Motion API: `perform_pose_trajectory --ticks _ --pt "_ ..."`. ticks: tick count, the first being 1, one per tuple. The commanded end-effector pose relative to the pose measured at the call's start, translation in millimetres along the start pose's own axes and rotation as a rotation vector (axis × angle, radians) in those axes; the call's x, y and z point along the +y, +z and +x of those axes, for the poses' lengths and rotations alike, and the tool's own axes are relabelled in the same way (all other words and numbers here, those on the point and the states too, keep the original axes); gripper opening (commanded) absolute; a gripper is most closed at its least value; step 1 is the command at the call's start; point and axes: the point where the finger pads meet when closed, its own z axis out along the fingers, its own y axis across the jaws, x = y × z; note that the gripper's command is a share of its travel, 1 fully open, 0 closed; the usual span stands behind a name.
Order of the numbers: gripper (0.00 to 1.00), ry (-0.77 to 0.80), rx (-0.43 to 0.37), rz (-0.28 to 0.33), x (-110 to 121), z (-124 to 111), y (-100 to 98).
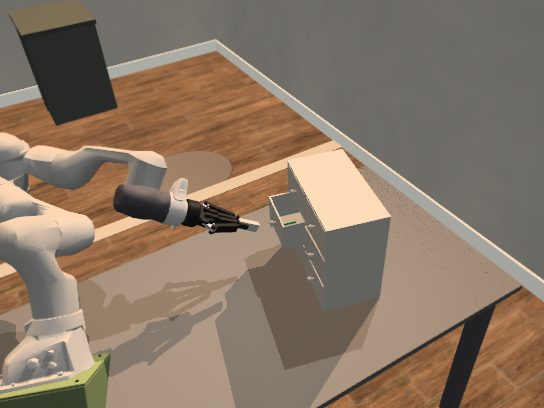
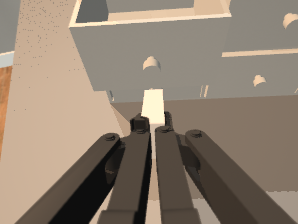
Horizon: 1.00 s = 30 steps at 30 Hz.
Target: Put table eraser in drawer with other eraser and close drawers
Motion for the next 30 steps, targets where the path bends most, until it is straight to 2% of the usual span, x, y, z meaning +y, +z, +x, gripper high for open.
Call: perform_pose_trajectory --ticks 1,21,30 --pt "0.0 -0.003 0.0 0.002 0 1 1.2" --pt "0.0 -0.003 0.0 0.002 0 7 12.7" --pt "0.0 -0.003 0.0 0.002 0 14 24.2"
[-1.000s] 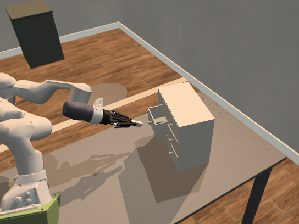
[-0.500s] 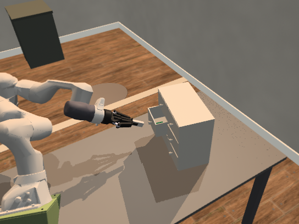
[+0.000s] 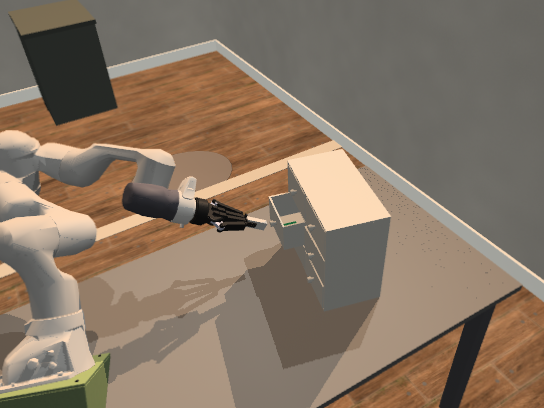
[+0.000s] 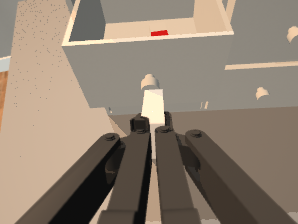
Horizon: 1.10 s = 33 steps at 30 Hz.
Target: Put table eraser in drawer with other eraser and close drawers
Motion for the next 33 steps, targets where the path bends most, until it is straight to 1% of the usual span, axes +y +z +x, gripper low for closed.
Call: perform_pose_trajectory --ticks 1,6,8,23,25,33 --pt "0.0 -0.009 -0.005 0.006 -2 2 6.0" --pt "0.0 -0.009 -0.005 0.006 -2 6 13.6" --pt "0.0 -0.009 -0.005 0.006 -2 6 13.6" --pt "0.0 -0.009 -0.005 0.006 -2 20 37.8" --pt "0.0 -0.009 -0.005 0.006 -2 20 37.8" --pt "0.0 -0.009 -0.005 0.006 -2 26 49.2"
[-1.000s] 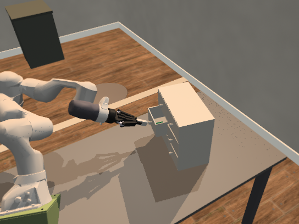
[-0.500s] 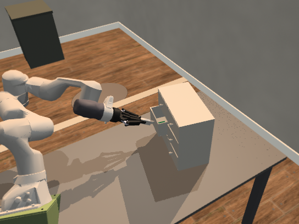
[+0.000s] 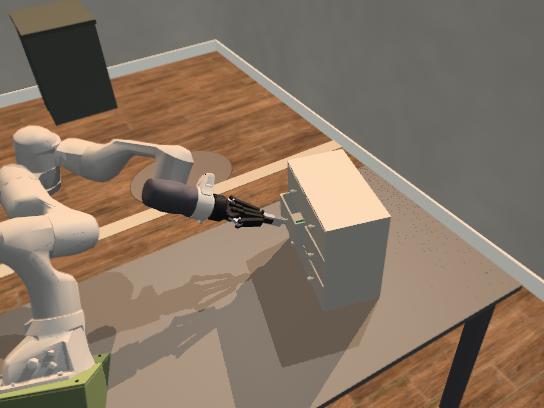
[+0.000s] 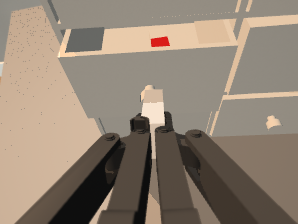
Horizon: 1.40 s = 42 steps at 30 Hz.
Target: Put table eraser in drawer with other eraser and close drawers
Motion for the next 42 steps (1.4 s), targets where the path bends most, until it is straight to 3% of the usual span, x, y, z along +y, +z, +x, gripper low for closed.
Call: perform_pose_trajectory --ticks 1,21,42 --pt "0.0 -0.007 -0.004 0.006 -2 2 5.9" --pt "0.0 -0.007 -0.004 0.006 -2 10 20.9" --pt "0.0 -0.007 -0.004 0.006 -2 12 23.1"
